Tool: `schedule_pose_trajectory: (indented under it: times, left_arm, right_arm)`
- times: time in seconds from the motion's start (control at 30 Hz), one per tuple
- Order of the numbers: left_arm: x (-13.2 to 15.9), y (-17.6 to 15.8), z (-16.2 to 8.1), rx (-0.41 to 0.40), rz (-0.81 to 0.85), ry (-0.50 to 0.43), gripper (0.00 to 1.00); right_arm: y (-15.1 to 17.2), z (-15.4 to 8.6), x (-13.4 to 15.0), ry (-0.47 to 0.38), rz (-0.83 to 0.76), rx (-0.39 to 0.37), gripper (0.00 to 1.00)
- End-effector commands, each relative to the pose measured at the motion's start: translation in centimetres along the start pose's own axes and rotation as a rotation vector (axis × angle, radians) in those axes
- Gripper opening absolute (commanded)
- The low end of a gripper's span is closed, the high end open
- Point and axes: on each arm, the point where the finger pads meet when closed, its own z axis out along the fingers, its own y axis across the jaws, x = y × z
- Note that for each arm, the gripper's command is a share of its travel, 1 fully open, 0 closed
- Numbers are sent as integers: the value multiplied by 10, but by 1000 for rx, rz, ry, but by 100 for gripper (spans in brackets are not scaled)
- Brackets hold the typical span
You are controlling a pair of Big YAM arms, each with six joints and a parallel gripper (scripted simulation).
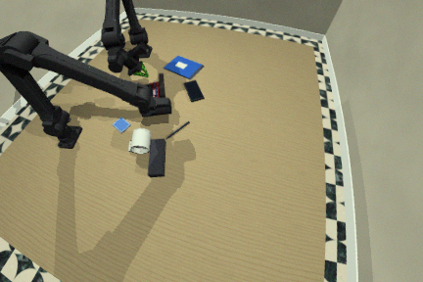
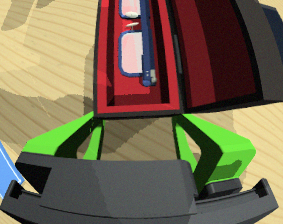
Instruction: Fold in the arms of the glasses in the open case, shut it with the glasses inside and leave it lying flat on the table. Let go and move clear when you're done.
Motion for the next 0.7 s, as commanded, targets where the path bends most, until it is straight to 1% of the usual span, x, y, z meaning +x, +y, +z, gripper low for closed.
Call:
schedule_pose_trajectory:
  times: [0.0,0.07,0.23,0.27,0.33,0.37,0.43,0.47,0.6,0.67]
  left_arm:
    - [-29,-27,-1,28,0,23,0]
    - [-43,-30,6,28,17,46,0]
    - [-64,-36,16,36,31,98,0]
    - [-69,-36,18,36,26,104,0]
    - [-69,-36,18,36,26,104,0]
    - [-72,-32,21,28,27,112,0]
    - [-89,-37,26,38,6,120,0]
    - [-93,-37,27,39,10,127,0]
    - [-104,-38,32,48,7,147,0]
    - [-102,-39,31,52,6,152,0]
  right_arm:
    - [1,-12,1,8,9,14,57]
    - [1,-12,1,8,9,14,57]
    - [1,-12,1,8,9,14,57]
    - [1,-12,1,8,9,14,57]
    - [1,-12,1,8,9,14,57]
    - [1,-12,1,8,9,14,57]
    - [1,-12,1,8,9,14,57]
    - [1,-12,1,8,9,14,57]
    - [1,-12,1,8,9,14,57]
    - [1,-12,1,8,9,14,57]
